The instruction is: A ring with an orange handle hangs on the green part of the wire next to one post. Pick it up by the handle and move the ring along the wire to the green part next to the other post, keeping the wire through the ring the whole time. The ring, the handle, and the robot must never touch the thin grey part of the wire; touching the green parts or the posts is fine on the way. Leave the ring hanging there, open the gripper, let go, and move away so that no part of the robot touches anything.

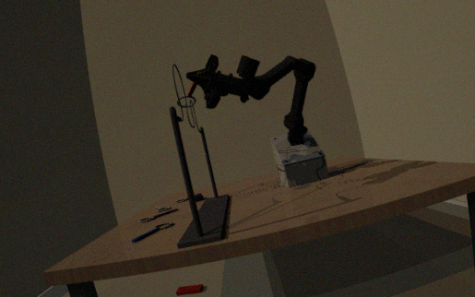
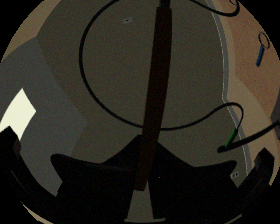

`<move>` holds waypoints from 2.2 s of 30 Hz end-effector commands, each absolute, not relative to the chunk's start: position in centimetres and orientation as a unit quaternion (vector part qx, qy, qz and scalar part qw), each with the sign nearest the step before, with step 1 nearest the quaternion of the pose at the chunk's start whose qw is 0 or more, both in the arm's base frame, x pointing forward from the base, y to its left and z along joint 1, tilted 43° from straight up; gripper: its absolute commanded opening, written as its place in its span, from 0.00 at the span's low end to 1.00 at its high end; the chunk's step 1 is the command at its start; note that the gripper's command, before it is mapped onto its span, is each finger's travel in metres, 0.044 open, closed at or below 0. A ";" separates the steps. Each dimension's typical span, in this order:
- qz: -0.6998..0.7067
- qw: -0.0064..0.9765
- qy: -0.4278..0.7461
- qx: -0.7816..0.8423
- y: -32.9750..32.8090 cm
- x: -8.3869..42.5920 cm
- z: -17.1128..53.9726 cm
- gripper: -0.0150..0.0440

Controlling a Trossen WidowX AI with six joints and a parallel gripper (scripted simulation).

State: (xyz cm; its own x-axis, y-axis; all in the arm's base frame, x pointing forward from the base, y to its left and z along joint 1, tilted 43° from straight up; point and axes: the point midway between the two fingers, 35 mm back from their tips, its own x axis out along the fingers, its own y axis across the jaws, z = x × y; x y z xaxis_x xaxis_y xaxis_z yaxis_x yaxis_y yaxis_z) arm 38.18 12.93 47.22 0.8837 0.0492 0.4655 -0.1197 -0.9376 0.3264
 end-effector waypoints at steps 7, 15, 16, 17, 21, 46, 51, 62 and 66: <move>0.238 0.130 -0.031 0.962 13.1 38.4 47.0 0.00; 0.238 0.124 -0.033 0.963 13.7 38.4 46.9 0.00; 0.238 0.125 -0.033 0.963 13.8 38.4 46.9 0.00; 0.238 0.127 -0.032 0.962 14.0 38.4 46.9 0.00; 0.239 0.141 -0.028 0.960 14.7 38.4 46.7 0.00; 0.239 0.315 0.025 0.918 20.1 38.4 43.8 0.00; 0.238 0.345 0.035 0.907 20.9 38.4 43.1 0.00; 0.235 0.405 0.054 0.882 22.3 38.4 41.6 0.00; 0.234 0.425 0.061 0.872 22.7 38.3 41.0 0.00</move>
